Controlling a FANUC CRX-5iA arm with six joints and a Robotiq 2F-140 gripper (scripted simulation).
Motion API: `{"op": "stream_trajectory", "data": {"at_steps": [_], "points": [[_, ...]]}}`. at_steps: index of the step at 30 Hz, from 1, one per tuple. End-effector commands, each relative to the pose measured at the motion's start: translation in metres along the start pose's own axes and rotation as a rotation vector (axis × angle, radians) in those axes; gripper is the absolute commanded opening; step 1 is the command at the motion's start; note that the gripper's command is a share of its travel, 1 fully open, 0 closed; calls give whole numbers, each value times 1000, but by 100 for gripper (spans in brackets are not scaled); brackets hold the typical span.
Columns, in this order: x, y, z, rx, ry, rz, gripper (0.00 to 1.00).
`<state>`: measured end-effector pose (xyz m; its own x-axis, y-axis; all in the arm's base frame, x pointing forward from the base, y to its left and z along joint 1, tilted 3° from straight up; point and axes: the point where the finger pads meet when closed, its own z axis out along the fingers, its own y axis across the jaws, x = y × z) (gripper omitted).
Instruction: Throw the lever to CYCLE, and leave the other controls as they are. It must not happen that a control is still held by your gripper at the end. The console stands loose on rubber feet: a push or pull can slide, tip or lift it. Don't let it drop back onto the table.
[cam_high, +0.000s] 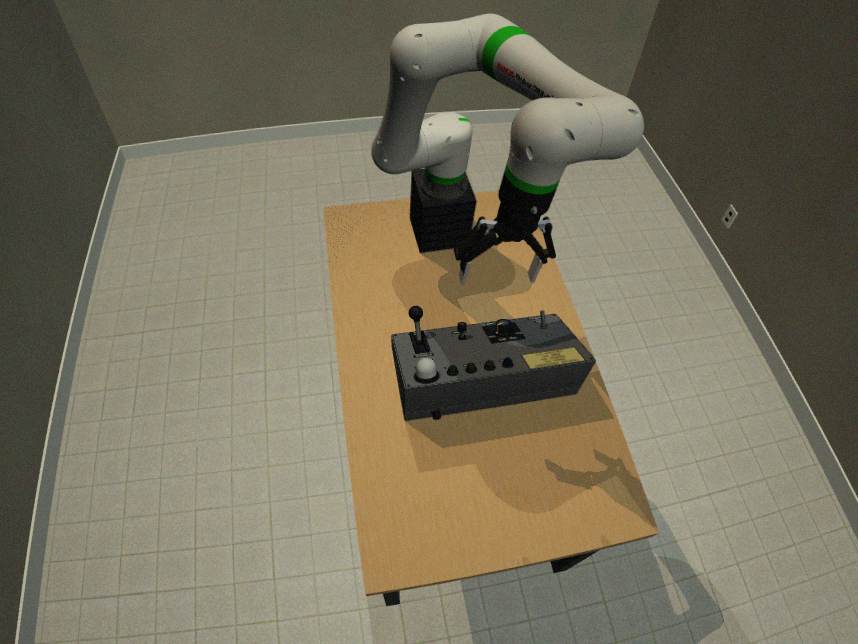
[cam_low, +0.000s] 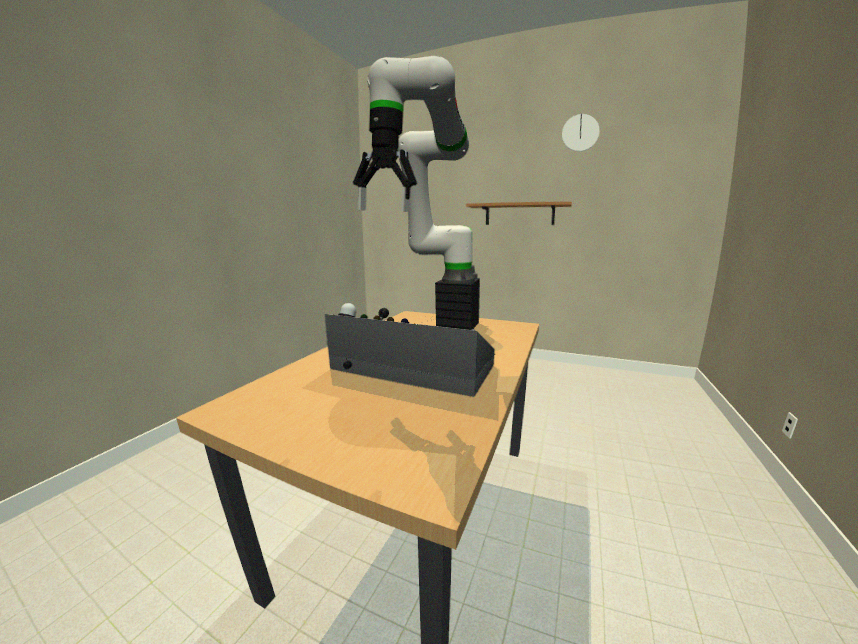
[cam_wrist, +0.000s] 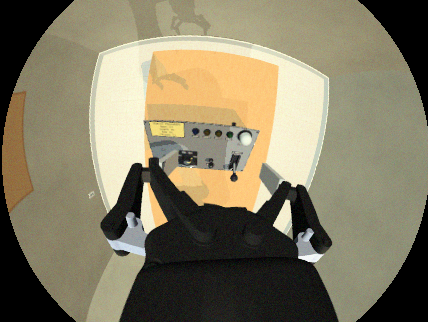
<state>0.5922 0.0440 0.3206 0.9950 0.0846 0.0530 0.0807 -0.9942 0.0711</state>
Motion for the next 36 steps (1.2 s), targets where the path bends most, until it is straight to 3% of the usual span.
{"op": "stream_trajectory", "data": {"at_steps": [1, 4, 8, 11, 14, 16, 23, 29, 31, 36], "points": [[-40, 17, 18, 28, -12, 32, 100], [-86, 30, 40, 61, -47, 72, 100], [-102, 35, 48, 69, -39, 82, 100], [-121, 42, 58, 70, 30, 78, 100], [-121, 42, 58, 70, 30, 78, 100], [-139, 49, 70, 71, 97, 72, 100], [-165, 57, 91, 72, 189, 61, 100], [-195, 66, 122, 74, 298, 44, 100], [-195, 66, 122, 74, 298, 44, 100], [-220, 71, 153, 76, 390, 26, 100]]}}
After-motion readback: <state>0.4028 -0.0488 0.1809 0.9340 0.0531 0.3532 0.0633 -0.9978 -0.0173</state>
